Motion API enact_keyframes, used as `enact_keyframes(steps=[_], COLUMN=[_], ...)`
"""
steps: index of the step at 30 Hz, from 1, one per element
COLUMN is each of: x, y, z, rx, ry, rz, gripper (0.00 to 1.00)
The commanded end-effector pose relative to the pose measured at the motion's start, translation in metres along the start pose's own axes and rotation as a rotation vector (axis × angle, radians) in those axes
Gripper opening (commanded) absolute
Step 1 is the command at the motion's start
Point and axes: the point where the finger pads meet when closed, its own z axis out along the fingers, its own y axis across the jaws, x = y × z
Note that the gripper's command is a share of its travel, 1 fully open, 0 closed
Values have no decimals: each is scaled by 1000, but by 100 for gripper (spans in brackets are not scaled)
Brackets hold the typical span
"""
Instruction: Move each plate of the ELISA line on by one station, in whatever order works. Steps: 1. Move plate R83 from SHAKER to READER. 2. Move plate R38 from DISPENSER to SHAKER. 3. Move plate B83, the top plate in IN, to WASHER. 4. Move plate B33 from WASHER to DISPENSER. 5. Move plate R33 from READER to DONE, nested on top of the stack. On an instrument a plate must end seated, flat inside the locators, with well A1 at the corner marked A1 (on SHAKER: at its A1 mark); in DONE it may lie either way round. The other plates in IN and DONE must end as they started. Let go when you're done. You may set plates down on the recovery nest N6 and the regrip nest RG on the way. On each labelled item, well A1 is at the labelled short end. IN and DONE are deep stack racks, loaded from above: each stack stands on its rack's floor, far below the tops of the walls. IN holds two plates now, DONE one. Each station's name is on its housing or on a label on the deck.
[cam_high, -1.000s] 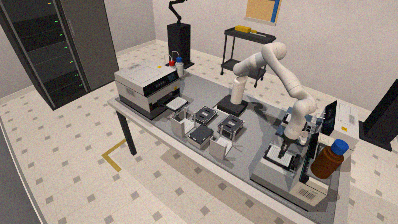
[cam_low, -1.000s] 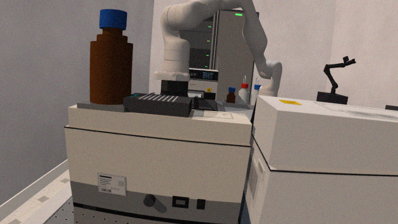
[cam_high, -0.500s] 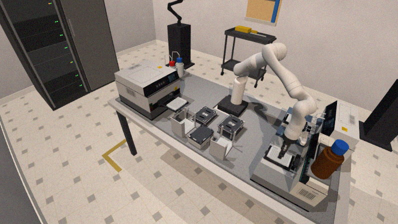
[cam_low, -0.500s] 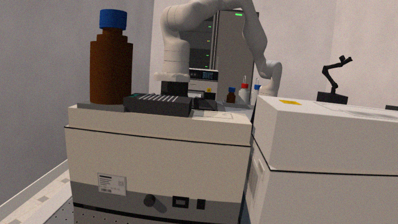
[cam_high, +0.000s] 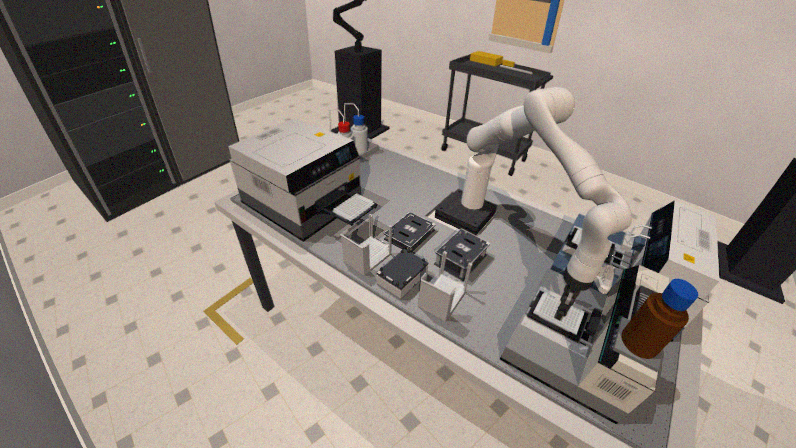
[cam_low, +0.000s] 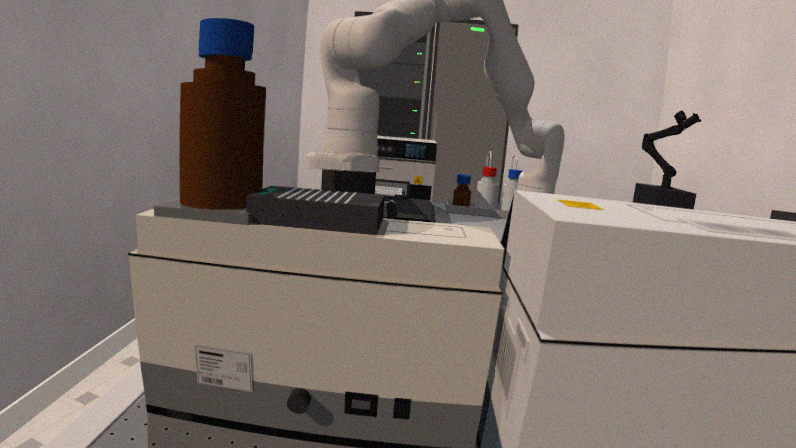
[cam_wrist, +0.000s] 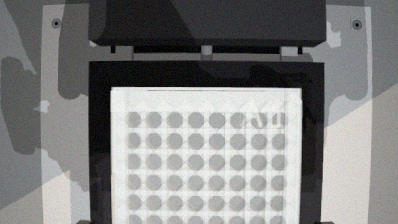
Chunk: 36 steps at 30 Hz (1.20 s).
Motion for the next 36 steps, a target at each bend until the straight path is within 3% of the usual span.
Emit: enact_keyframes(steps=[1, 36], x=[0, 0], y=[0, 0], z=[5, 15], rx=[-3, -3], ry=[-1, 0], rz=[7, 8], gripper=[100, 100])
